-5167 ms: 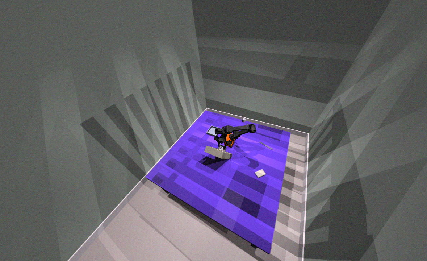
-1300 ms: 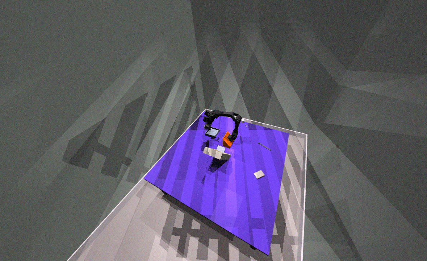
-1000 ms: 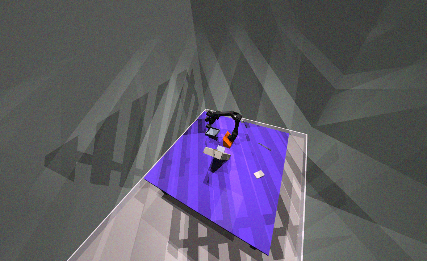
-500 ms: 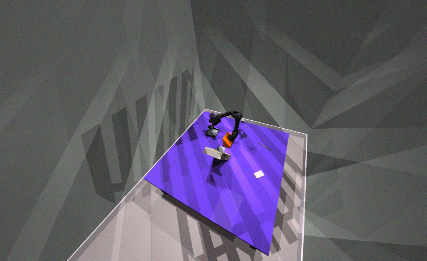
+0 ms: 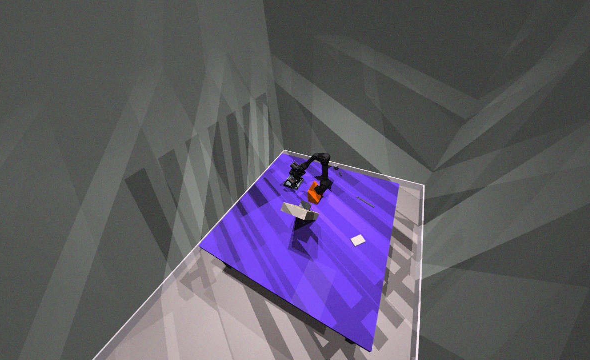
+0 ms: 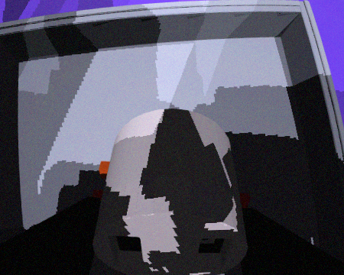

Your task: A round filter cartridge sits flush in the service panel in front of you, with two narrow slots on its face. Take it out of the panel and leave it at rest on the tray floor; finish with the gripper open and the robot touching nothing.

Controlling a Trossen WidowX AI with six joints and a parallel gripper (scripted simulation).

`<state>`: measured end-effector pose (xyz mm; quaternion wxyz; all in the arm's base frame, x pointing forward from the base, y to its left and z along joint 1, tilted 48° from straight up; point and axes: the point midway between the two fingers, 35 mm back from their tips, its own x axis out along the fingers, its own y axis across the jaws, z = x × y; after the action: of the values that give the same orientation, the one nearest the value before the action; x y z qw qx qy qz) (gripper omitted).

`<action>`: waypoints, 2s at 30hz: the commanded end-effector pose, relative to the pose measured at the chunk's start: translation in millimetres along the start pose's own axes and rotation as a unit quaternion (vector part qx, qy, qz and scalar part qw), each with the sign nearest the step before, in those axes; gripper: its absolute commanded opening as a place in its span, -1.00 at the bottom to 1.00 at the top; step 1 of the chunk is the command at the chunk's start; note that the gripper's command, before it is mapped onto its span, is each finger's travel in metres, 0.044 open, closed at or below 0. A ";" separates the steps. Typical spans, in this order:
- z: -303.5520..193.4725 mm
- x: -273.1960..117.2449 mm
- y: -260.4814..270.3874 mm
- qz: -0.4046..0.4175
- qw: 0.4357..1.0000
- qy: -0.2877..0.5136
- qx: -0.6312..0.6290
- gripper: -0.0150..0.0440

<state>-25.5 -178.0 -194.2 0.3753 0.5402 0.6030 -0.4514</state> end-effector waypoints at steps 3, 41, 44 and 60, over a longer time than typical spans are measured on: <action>4.7 -2.3 -0.1 0.000 1.000 -0.008 0.001 -0.05; 31.3 -51.2 -0.5 -0.001 1.000 -0.005 -0.002 1.00; 31.3 -51.2 -0.5 -0.001 1.000 -0.005 -0.002 1.00; 31.3 -51.2 -0.5 -0.001 1.000 -0.005 -0.002 1.00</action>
<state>-20.1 -223.5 -155.7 0.3784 0.5369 0.6025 -0.4534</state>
